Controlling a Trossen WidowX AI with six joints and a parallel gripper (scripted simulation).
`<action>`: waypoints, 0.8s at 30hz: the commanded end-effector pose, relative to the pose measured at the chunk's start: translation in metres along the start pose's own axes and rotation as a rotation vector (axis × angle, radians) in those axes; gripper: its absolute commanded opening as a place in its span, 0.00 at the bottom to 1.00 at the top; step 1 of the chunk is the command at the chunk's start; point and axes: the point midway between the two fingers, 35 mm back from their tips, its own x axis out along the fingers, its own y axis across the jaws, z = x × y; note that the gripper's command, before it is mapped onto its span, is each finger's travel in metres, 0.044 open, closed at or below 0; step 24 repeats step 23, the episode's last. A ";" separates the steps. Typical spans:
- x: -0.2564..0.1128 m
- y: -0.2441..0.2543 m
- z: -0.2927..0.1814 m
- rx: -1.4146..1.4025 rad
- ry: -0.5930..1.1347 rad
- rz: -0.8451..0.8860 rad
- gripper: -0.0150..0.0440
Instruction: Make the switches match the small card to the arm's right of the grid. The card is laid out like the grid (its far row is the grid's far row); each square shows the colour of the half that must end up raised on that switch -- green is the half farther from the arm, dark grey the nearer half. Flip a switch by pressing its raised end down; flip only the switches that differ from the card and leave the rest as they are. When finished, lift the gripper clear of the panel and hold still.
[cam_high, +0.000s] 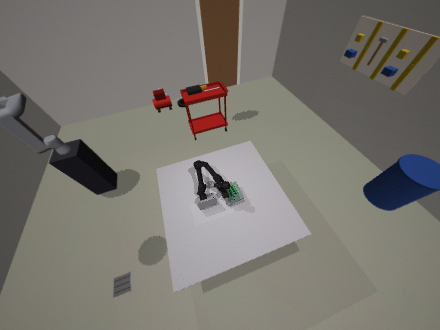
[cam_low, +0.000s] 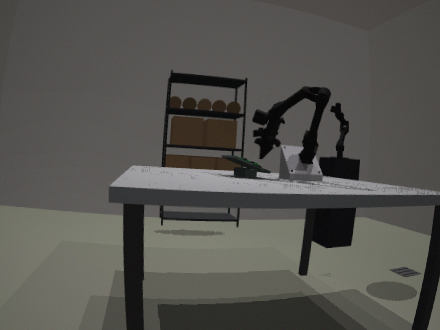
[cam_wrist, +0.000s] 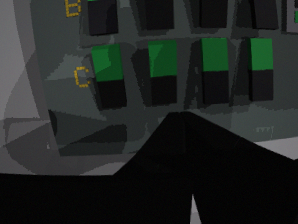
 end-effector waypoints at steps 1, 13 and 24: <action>-0.032 0.003 0.002 -0.012 0.002 0.000 0.25; -0.039 -0.010 0.051 -0.014 0.000 -0.001 0.25; -0.039 -0.010 0.051 -0.014 0.000 -0.001 0.25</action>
